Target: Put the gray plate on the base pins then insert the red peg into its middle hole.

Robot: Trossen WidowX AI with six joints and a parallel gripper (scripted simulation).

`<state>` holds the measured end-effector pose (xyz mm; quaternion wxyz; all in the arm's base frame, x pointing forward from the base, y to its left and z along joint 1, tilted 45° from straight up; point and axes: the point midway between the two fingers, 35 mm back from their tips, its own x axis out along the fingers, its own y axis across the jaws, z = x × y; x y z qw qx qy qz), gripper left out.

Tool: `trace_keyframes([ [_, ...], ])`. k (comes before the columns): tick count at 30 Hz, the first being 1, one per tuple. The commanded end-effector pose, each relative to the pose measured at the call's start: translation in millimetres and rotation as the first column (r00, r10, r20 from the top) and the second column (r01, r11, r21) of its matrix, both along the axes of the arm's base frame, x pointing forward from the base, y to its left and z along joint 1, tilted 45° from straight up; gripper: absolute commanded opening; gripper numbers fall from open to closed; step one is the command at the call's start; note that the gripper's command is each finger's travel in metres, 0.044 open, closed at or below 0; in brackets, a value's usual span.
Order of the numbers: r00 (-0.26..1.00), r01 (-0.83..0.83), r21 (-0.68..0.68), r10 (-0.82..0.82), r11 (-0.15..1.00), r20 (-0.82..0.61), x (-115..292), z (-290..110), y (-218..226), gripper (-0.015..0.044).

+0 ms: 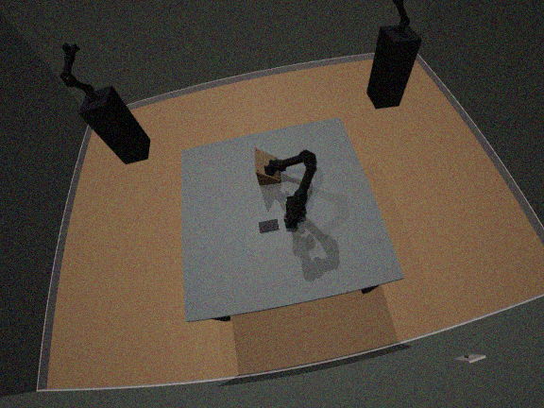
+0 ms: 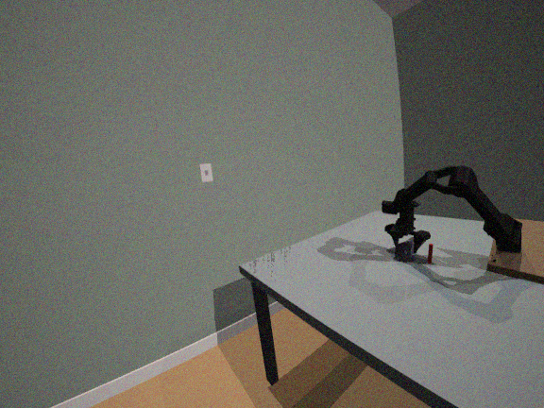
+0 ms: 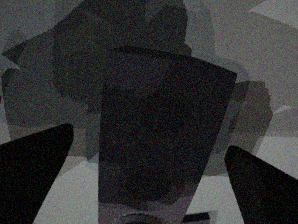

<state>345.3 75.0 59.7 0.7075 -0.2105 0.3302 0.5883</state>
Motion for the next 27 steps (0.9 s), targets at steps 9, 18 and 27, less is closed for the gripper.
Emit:
trace_keyframes([
  [9, 1.000, 0.004, 0.006, -0.004, 1.000, -0.009, -1.7, -8.9, 8.7, 0.0361],
  [18, 1.000, 0.004, 0.006, -0.004, 1.000, -0.009, -1.7, -8.9, 8.7, 0.0125],
  [27, 1.000, 0.004, 0.006, -0.004, 1.000, -0.009, -1.7, -8.9, 8.7, 0.0026],
])
